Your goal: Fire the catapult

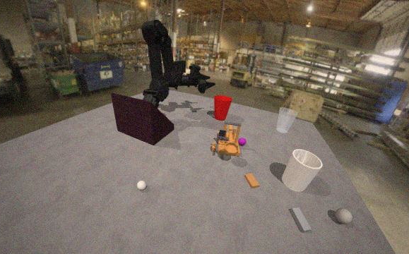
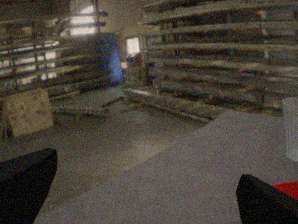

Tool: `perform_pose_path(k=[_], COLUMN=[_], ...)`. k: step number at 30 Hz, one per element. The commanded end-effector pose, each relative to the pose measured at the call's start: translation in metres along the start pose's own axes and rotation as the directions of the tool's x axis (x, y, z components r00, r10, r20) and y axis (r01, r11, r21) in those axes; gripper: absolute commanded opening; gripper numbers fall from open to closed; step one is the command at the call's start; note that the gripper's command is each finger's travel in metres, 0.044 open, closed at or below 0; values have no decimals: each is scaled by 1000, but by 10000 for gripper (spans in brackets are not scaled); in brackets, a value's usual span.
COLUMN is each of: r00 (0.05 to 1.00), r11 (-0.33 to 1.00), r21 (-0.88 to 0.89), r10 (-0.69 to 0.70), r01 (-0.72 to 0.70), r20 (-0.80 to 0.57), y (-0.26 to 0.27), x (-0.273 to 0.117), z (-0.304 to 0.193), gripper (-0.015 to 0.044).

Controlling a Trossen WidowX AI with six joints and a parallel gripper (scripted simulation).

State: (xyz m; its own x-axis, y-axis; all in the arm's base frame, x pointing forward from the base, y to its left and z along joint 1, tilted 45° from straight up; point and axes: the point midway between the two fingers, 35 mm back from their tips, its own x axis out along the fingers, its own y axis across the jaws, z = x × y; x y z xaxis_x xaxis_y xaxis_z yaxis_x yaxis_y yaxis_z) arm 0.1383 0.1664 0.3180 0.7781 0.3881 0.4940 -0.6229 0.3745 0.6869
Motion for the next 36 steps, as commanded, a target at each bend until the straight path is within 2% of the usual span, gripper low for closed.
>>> perform_pose_path(k=[1, 2, 18, 36], r00=[1000, 1000, 999, 992], r11=[1000, 1000, 955, 796], r21=[-2, -7, -292, -596], r10=[0, -1, -46, -127], r01=[0, 1, 46, 106], r20=[0, 0, 7, 7], y=[0, 0, -6, -25], x=[0, 1, 33, 73], z=[0, 0, 1, 7], gripper=[426, 440, 440, 440])
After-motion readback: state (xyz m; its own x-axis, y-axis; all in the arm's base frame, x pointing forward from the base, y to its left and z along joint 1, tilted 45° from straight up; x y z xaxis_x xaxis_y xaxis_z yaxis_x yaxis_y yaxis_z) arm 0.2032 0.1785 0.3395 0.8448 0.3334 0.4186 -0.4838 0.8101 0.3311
